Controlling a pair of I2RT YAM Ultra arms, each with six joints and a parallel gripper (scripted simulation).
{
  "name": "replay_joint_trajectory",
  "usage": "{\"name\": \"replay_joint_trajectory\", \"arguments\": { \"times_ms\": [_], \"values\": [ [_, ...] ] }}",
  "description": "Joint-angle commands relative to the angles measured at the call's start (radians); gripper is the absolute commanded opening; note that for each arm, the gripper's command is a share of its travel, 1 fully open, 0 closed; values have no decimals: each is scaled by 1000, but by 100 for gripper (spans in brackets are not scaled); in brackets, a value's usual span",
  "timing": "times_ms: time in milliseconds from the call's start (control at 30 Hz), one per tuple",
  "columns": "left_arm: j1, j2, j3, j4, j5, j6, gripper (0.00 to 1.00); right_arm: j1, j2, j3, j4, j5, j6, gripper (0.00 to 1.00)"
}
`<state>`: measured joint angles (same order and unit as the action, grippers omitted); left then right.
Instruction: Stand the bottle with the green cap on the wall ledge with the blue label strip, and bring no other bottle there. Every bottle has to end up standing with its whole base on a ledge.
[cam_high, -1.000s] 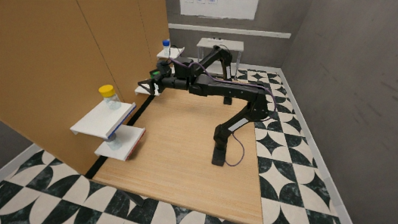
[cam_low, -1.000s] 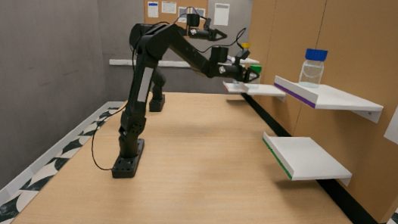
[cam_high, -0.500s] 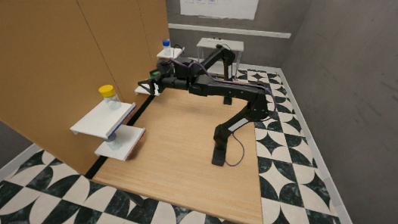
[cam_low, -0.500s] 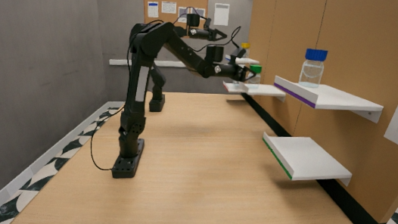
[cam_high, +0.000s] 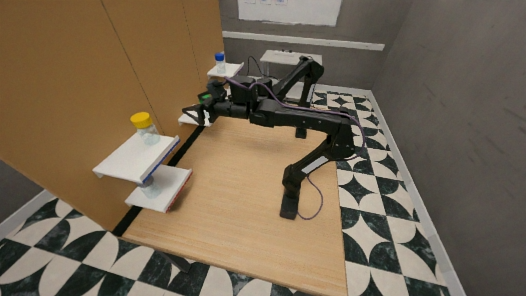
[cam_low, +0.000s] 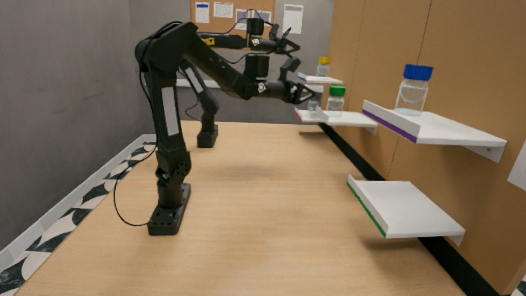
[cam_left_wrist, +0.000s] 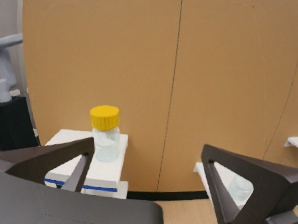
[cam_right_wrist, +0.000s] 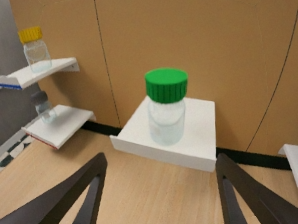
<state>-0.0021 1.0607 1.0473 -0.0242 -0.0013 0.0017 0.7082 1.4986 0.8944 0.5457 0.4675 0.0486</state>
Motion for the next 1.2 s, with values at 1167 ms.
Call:
{"name": "replay_joint_trajectory", "arguments": {
  "times_ms": [1167],
  "values": [
    [6, -25, 2, 27, 5, -6, 100, -703, -466, 161, -550, -472, -56, 89]
  ]
}}
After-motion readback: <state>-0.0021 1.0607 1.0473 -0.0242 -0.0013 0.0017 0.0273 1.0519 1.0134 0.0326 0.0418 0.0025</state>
